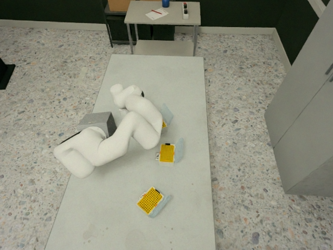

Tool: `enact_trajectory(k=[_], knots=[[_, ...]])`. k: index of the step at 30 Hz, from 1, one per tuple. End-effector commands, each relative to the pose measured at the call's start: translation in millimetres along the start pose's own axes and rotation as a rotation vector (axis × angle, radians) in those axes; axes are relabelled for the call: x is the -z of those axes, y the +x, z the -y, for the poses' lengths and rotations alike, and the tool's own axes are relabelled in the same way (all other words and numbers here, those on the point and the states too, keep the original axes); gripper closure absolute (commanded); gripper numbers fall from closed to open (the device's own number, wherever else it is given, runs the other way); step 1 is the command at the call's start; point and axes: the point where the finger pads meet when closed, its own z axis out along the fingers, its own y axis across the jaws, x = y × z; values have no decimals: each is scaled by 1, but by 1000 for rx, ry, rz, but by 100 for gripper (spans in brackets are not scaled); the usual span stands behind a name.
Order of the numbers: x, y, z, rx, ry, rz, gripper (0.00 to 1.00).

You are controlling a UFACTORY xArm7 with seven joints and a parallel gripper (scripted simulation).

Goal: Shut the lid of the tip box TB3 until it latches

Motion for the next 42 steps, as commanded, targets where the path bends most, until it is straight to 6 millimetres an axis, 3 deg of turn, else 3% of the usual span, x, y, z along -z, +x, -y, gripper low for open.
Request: enact_trajectory(k=[1, 4, 19, 27, 28, 42], knots=[[30, 8, 1, -1, 3, 1, 0], [34, 9, 1, -1, 3, 1, 0], [107, 29, 1, -2, 3, 1, 0], [107, 29, 1, -2, 3, 1, 0], [107, 29, 1, -2, 3, 1, 100], [107, 29, 1, -1, 3, 1, 100]])
